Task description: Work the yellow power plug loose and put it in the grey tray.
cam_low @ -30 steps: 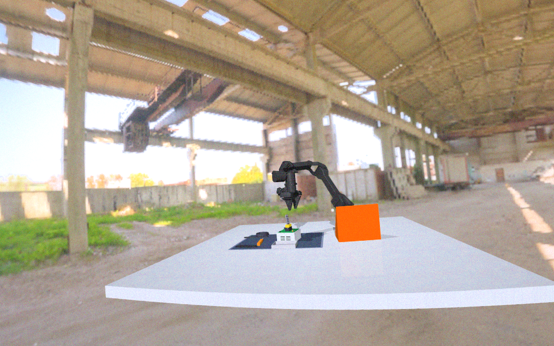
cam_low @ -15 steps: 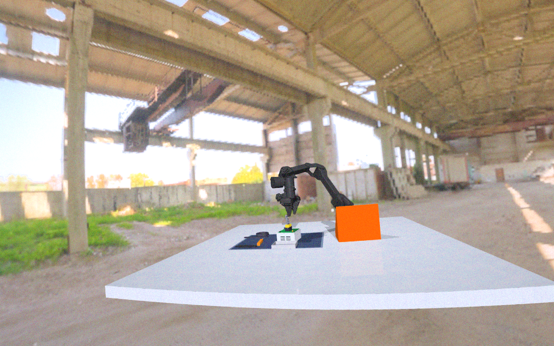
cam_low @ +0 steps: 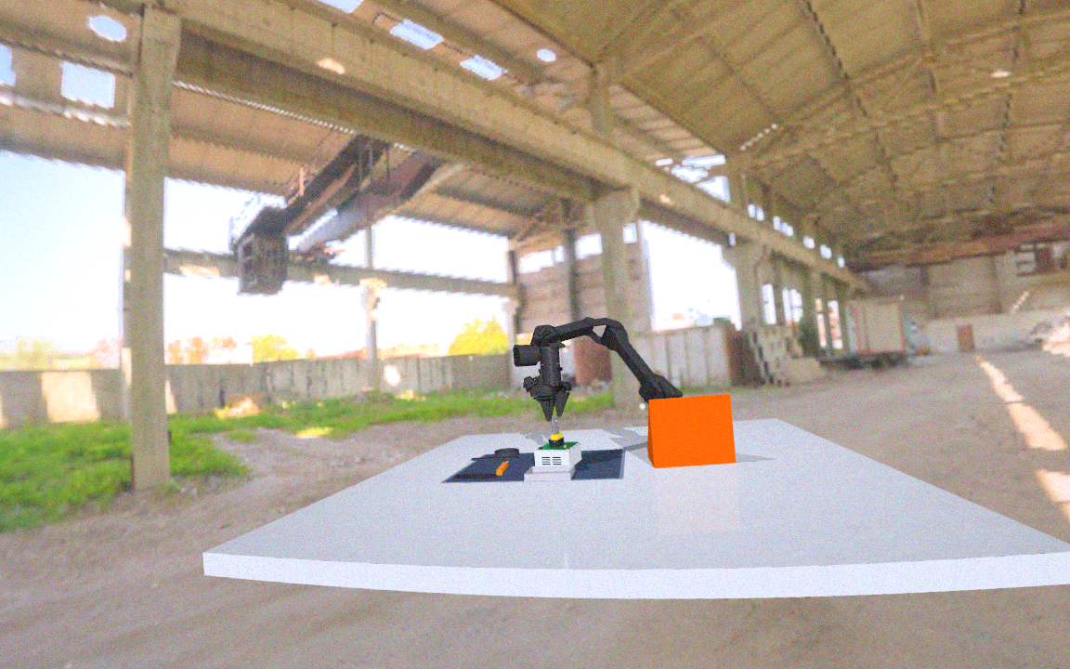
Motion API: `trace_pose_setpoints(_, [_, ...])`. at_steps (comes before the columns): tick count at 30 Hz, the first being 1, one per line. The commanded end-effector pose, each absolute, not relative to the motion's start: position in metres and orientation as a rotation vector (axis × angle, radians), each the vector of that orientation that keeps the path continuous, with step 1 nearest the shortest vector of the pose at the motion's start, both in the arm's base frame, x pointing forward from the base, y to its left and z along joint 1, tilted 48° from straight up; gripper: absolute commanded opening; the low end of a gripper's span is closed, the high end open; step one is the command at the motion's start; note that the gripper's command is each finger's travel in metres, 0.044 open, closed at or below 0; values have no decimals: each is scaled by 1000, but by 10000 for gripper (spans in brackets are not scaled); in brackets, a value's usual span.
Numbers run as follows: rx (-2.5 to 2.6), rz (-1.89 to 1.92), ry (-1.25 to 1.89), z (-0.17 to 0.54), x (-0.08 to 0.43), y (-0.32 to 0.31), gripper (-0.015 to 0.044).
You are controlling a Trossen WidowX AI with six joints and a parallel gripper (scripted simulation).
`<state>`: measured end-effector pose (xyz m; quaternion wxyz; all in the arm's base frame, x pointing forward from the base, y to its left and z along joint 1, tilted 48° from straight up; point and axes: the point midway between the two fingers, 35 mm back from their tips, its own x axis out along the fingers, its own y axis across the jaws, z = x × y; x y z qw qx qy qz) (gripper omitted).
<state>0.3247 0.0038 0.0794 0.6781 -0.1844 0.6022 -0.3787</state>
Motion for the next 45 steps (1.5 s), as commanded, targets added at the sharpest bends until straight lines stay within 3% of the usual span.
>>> trace_pose_setpoints(1, [-421,-852,1356,74,324,-2,430])
trace_pose_setpoints(15, [-422,-852,1356,63,324,-14,430])
trace_pose_setpoints(31, [-422,-852,1356,63,324,-14,10])
trace_pose_setpoints(45, [-422,-852,1356,65,324,-12,0])
